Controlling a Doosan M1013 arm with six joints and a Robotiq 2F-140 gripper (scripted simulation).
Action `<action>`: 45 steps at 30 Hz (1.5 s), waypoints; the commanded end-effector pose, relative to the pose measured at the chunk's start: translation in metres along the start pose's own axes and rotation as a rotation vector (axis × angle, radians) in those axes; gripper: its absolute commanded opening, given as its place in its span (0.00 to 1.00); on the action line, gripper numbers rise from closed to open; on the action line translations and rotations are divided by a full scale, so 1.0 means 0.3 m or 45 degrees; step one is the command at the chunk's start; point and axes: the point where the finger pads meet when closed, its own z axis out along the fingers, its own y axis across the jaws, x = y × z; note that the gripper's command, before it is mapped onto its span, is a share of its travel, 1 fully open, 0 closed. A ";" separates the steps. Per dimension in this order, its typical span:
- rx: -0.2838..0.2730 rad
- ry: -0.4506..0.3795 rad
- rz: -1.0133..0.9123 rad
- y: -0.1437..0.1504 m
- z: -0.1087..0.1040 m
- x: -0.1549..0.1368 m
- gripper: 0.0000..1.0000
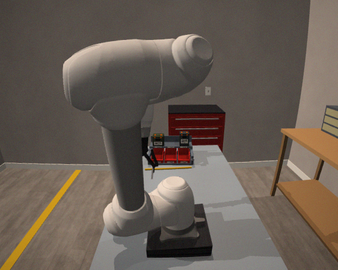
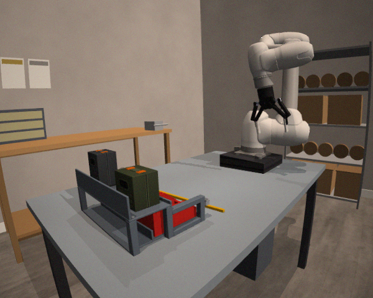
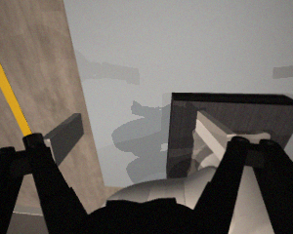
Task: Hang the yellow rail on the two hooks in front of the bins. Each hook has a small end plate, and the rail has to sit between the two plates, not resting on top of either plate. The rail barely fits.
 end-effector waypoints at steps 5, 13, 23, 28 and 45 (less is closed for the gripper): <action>0.000 0.000 0.000 0.000 0.000 0.000 1.00; 0.000 0.000 0.000 0.000 0.000 0.000 1.00; -0.046 0.073 -0.021 0.012 -0.230 0.361 1.00; -0.046 0.073 -0.021 0.014 -0.243 0.380 1.00; -0.100 0.133 -0.030 0.102 -0.452 0.749 1.00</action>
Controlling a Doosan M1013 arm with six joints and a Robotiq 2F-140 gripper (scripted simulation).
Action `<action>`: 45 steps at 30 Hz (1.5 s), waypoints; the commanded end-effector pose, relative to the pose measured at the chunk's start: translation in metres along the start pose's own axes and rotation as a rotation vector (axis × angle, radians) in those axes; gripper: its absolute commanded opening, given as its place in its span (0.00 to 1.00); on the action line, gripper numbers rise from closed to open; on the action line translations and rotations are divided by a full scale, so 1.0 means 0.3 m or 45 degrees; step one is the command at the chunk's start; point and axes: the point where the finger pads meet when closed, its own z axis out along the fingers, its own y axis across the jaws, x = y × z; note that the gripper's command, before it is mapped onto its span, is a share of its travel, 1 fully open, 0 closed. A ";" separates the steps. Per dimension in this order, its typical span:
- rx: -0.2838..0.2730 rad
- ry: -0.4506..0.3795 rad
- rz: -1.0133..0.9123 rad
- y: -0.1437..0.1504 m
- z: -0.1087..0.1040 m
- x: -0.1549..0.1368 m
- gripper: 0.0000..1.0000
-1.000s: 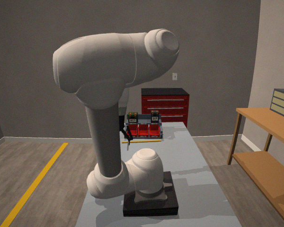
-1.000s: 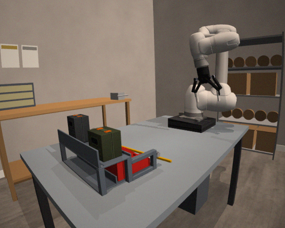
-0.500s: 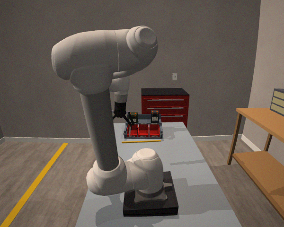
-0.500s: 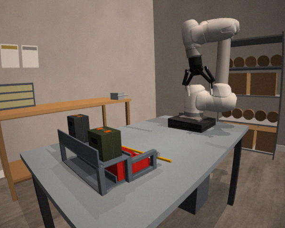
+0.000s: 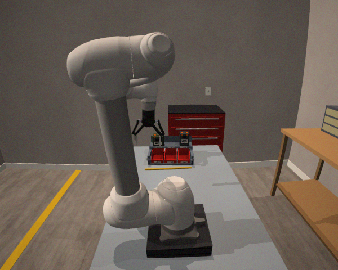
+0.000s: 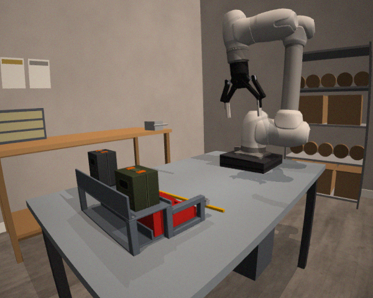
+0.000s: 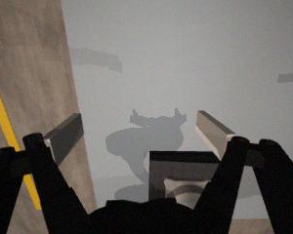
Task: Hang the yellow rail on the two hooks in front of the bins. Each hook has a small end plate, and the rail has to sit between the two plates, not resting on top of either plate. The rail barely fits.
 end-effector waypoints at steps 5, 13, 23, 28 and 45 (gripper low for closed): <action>-0.011 0.006 -0.007 0.023 -0.027 0.048 1.00; -0.078 0.055 -0.013 0.210 -0.169 0.415 1.00; -0.078 0.055 -0.013 0.210 -0.169 0.415 1.00; -0.145 0.086 -0.015 0.407 -0.265 0.672 1.00; -0.120 0.091 0.243 0.418 -0.098 0.722 1.00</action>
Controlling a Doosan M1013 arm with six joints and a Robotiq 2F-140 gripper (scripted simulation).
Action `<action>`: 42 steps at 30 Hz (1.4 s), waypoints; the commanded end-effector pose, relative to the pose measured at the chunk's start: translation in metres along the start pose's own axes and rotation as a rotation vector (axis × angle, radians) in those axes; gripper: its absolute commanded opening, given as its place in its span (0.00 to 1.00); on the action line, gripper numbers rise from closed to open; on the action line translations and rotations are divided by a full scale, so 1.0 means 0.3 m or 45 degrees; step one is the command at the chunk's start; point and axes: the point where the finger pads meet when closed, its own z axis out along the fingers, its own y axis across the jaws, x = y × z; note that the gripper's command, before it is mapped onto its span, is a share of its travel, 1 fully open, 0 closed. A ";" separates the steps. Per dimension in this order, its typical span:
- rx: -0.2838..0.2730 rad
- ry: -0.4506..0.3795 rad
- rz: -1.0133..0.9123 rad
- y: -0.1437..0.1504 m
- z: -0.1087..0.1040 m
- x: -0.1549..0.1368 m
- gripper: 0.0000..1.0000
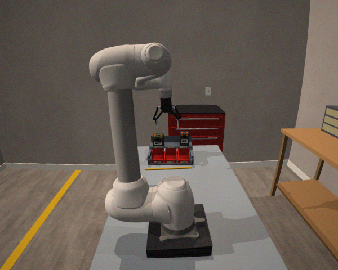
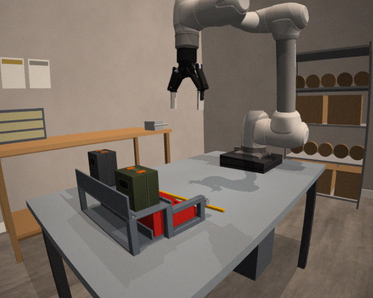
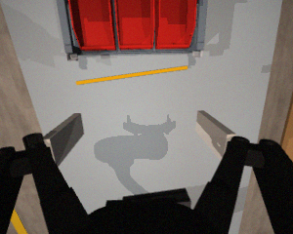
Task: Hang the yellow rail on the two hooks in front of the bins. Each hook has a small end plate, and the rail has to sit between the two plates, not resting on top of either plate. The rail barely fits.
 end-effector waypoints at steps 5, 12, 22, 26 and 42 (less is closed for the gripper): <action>0.006 -0.008 0.132 -0.010 0.097 0.008 1.00; 0.006 -0.008 0.132 -0.010 0.097 0.008 1.00; 0.007 -0.010 0.376 -0.012 0.243 0.037 1.00; 0.007 -0.010 0.376 -0.012 0.243 0.037 1.00; 0.009 -0.013 0.620 -0.017 0.390 0.064 1.00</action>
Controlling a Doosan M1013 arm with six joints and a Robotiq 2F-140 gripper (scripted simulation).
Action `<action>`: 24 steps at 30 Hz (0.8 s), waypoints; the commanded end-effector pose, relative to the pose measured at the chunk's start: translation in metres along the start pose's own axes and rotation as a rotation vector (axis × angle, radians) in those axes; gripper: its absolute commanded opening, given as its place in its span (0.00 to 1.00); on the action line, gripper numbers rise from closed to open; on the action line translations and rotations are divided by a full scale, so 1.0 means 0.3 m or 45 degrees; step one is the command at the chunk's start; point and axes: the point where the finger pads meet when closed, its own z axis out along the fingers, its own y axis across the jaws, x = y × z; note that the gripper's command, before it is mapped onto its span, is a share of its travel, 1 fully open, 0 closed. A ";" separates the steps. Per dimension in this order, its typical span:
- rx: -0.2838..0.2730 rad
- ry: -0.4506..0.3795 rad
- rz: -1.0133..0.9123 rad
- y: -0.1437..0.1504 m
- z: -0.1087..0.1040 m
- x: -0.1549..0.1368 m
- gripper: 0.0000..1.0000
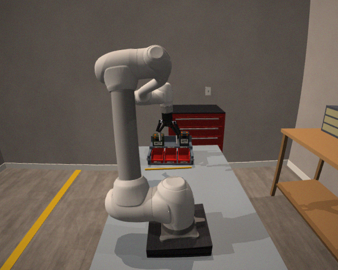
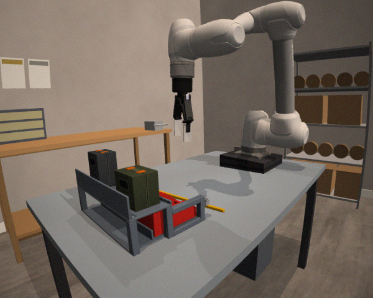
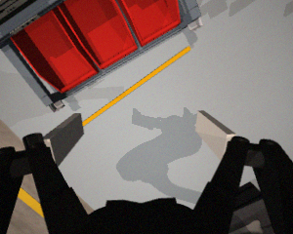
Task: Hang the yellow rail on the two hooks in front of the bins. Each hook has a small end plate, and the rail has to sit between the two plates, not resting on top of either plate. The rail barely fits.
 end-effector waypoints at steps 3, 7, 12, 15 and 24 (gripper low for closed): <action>0.004 -0.007 0.019 -0.007 0.021 -0.012 1.00; 0.005 -0.006 0.161 -0.015 0.102 0.005 1.00; 0.007 -0.011 0.262 -0.024 0.168 0.008 1.00; 0.007 -0.011 0.262 -0.024 0.168 0.008 1.00; 0.009 -0.011 0.405 -0.038 0.289 0.021 1.00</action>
